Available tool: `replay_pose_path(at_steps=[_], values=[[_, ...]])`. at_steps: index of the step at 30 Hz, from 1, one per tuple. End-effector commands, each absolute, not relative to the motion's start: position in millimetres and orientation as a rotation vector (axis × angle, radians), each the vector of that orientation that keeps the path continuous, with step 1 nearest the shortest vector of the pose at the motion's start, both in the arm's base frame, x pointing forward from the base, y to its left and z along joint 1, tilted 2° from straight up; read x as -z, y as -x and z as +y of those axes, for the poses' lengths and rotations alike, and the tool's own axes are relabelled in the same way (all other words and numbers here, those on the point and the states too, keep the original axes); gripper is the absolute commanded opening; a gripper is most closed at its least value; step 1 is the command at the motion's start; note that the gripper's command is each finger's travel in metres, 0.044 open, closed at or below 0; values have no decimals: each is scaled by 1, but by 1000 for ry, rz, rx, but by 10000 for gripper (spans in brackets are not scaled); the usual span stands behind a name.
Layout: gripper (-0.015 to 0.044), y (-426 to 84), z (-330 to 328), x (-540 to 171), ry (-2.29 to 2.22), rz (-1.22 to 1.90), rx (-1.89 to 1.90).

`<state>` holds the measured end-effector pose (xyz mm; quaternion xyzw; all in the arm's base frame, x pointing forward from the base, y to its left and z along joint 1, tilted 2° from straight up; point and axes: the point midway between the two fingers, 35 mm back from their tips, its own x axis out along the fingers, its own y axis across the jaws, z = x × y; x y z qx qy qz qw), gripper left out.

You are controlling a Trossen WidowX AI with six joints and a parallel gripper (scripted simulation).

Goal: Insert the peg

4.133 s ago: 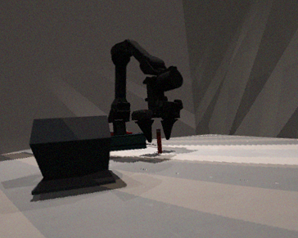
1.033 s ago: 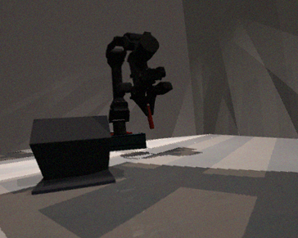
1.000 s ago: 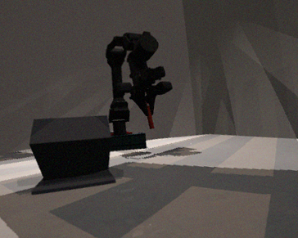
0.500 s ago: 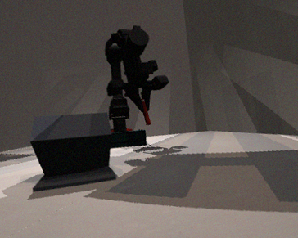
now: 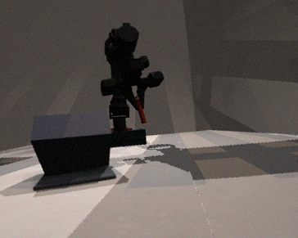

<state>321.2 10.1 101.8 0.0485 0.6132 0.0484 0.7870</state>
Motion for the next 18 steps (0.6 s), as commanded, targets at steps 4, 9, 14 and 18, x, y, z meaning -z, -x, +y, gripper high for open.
replay_pose_path(at_steps=[4,9,14,18], values=[[0,-324,1,-103,-158,1296,-74],[0,-327,-6,-105,-189,1277,-54],[0,-329,-13,-106,-219,1258,-35],[0,-331,-19,-107,-243,1242,-19]])
